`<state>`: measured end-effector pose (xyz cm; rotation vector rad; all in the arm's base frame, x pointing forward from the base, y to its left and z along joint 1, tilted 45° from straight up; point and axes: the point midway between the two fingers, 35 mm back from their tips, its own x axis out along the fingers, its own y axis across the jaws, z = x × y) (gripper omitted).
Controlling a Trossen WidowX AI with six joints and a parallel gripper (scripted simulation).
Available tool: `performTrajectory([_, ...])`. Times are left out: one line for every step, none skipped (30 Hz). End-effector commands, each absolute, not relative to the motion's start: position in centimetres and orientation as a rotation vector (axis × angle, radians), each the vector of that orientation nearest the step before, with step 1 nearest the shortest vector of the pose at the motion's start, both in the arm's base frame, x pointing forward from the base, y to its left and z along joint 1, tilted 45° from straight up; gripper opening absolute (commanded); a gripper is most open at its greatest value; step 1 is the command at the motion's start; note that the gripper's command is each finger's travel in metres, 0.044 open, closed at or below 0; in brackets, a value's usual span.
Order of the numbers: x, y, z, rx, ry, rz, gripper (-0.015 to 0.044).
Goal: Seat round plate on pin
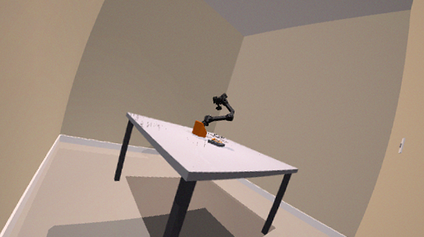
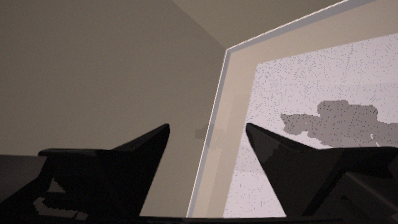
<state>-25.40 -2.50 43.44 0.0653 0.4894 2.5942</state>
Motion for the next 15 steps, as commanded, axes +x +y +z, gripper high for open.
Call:
performTrajectory([-25.5,-2.9,43.3,0.054,0.48,2.61,0.0374])
performTrajectory([-25.9,-4.1,42.9,0.021,0.45,2.658,0.0347])
performTrajectory([-26.4,-6.1,42.2,-0.035,0.398,2.737,0.0321])
performTrajectory([-26.9,-8.6,41.4,-0.102,0.33,2.83,0.0295])
performTrajectory([-27.0,-11.1,40.4,-0.169,0.257,2.92,0.0269])
performTrajectory([-27.0,-12.4,39.9,-0.205,0.217,2.967,0.0242])
performTrajectory([-26.9,-14.0,39.3,-0.248,0.166,3.022,0.0216])
performTrajectory([-26.7,-15.7,38.5,-0.293,0.109,3.08,0.019])
performTrajectory([-26.7,-16.1,38.4,-0.302,0.113,3.093,0.0164])
performTrajectory([-26.4,-17.3,37.8,-0.331,0.124,3.129,0.0137])
performTrajectory([-25.8,-19.2,36.9,-0.384,0.117,3.19,0.0111])
performTrajectory([-25.1,-21.6,35.8,-0.456,0.02,3.269,0.0085])
performTrajectory([-24.4,-23.1,35.0,-0.505,-0.053,3.32,0.0059])
performTrajectory([-23.7,-24.6,34.2,-0.551,-0.123,3.366,0.0032])
performTrajectory([-22.9,-26.0,33.4,-0.598,-0.2,3.411,0.0006])
